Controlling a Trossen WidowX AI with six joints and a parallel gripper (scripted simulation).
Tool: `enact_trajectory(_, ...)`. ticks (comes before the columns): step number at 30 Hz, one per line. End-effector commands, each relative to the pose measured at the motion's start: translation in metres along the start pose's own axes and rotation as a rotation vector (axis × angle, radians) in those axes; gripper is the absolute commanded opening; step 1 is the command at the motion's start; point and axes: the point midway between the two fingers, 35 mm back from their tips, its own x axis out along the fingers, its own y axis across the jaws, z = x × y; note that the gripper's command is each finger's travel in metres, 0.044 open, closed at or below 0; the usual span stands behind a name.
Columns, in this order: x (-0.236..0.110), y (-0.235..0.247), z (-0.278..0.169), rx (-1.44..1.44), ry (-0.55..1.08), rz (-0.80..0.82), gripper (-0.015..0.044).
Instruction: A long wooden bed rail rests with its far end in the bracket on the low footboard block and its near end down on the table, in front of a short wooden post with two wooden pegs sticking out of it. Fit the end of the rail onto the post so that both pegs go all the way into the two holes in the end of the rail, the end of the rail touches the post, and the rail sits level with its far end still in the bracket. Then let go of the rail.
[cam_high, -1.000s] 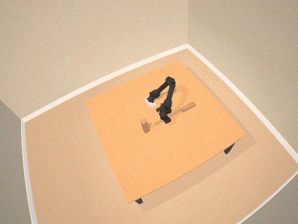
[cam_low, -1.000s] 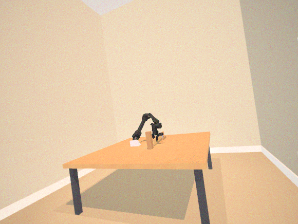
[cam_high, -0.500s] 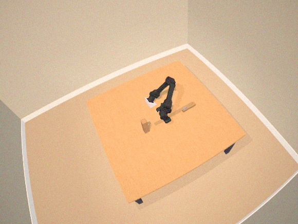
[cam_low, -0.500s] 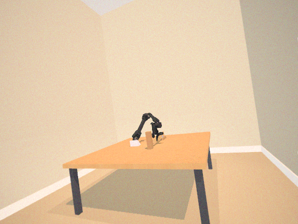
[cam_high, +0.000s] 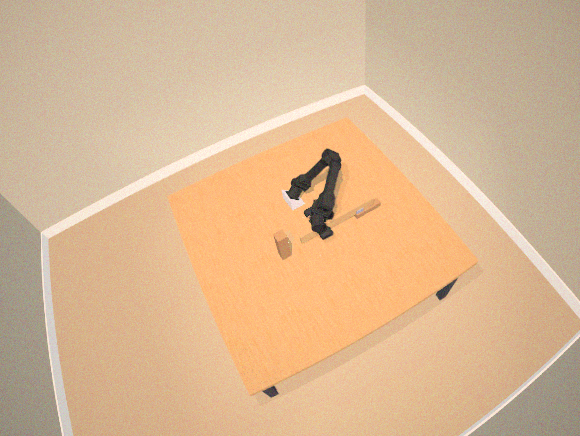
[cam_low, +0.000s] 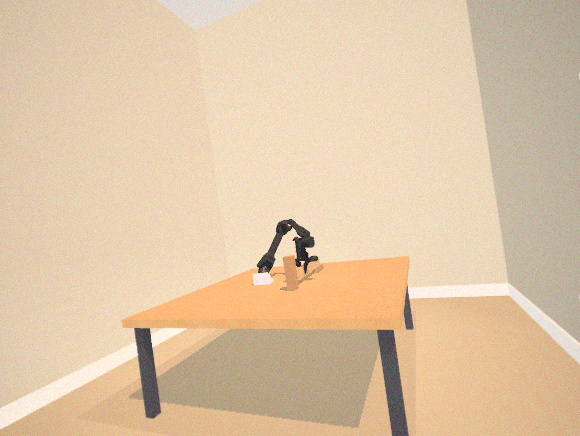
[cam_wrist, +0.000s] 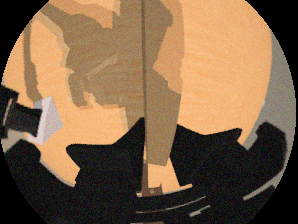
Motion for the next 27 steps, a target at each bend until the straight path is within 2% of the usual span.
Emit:
enact_trajectory(1,-0.0062,-0.0024,-0.0010,-0.002,0.000,-0.014,0.0000)
enact_trajectory(27,-0.0038,-0.0012,-0.0010,-0.002,-0.001,-0.014,0.0000)
